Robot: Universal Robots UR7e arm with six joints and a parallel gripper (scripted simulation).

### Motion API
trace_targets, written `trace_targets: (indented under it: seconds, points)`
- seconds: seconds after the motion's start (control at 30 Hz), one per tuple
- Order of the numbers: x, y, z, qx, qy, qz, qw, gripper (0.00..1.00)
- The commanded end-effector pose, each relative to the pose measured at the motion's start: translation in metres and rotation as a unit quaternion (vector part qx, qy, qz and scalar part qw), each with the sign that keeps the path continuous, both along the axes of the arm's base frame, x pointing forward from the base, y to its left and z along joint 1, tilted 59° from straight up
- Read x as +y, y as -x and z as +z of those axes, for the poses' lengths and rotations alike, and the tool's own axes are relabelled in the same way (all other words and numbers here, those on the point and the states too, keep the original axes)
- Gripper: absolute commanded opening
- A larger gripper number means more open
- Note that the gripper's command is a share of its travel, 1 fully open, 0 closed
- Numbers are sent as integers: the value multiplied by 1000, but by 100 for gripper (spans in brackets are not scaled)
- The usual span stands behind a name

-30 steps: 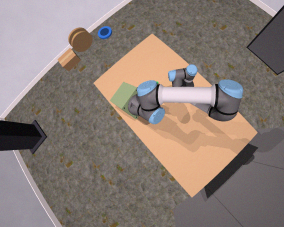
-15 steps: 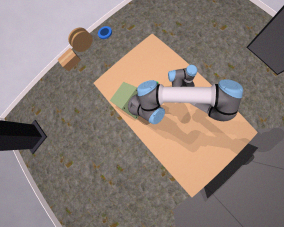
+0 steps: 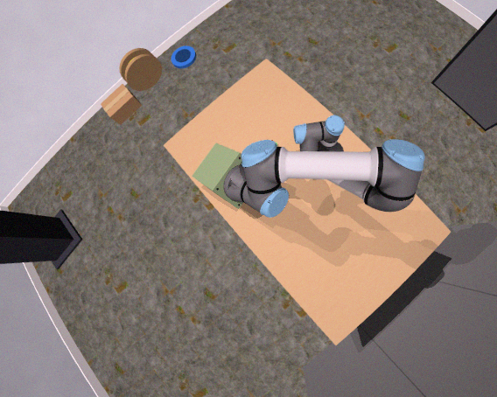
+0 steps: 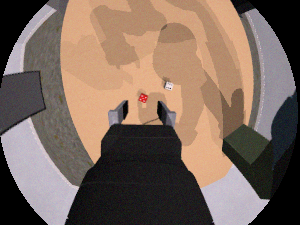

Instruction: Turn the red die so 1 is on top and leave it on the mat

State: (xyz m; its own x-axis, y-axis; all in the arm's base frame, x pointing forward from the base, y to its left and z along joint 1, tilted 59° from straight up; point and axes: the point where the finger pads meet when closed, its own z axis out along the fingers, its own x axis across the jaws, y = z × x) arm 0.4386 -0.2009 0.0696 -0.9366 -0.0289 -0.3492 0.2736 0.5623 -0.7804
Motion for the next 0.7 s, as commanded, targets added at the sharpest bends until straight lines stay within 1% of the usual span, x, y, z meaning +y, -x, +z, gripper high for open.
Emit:
trace_targets:
  seconds: [0.0,0.1,0.2,0.3,0.33,0.47,0.5,0.57,0.63,0.67]
  points:
    - [-5,-2,-2,68,21,50,996,100]
    - [-5,-2,-2,68,21,50,996,100]
    - [-9,-3,-4,117,34,80,989,100]
    - [-12,-4,-6,164,47,110,979,100]
    - [-12,-4,-6,166,47,111,979,100]
    - [-16,-6,-9,228,64,150,960,100]
    - [-16,-6,-9,230,65,151,959,100]
    - [-17,-6,-10,260,73,170,948,100]
    - [-17,-6,-10,260,73,170,948,100]
    - [-18,-7,-11,275,77,179,942,100]
